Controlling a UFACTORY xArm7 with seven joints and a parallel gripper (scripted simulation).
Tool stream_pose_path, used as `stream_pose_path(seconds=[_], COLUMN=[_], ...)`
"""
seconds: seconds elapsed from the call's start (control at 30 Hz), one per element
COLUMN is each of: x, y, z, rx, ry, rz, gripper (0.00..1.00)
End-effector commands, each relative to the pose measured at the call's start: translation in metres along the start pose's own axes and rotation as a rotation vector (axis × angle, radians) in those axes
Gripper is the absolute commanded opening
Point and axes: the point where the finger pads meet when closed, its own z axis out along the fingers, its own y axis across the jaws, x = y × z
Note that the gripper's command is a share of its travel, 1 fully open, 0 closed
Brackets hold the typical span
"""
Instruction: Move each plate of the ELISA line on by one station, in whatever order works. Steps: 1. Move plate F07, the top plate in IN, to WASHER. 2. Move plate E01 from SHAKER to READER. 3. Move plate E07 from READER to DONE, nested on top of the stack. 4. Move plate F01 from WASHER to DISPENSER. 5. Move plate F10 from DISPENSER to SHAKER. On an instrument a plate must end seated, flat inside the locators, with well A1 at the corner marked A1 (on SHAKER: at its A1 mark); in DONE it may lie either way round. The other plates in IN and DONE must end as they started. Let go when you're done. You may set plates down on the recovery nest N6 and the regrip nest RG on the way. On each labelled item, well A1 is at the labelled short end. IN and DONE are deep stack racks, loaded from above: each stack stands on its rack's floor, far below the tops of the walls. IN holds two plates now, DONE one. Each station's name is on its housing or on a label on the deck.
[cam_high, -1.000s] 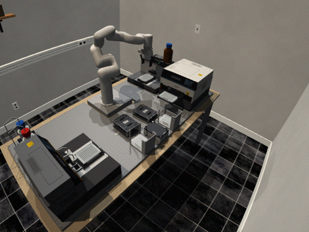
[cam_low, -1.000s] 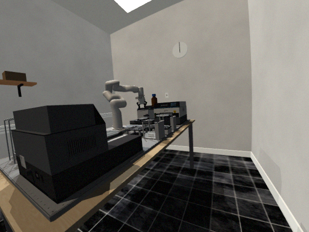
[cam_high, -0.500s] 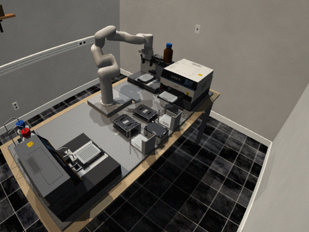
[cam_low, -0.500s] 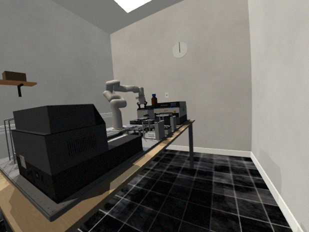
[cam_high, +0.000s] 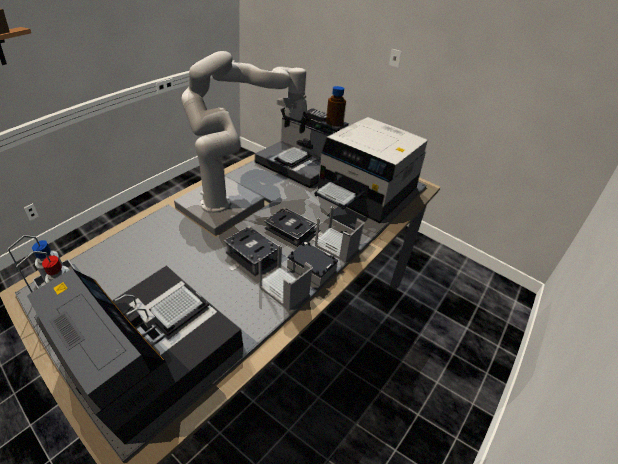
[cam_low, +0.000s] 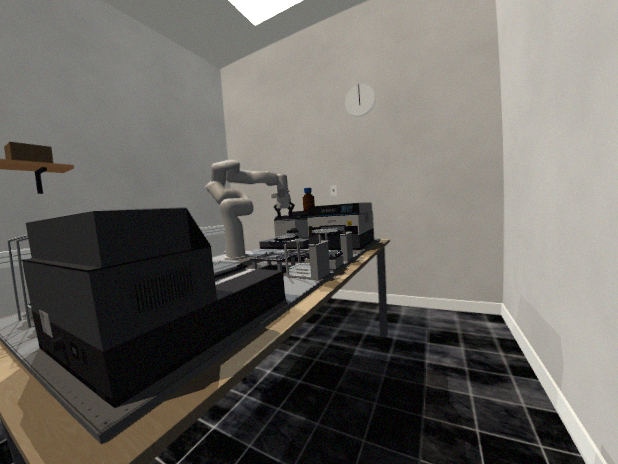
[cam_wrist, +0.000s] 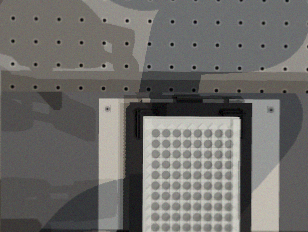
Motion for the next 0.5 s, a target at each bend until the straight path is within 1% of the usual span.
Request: stream_pose_path(seconds=[0.0, 0.47], x=[-0.0007, -0.0008], y=[-0.0004, -0.0004], z=[-0.0016, -0.0003], rx=[0.001, 0.001], ry=[-0.004, -0.003], rz=[0.0, 0.0], gripper=[1.0, 1.0])
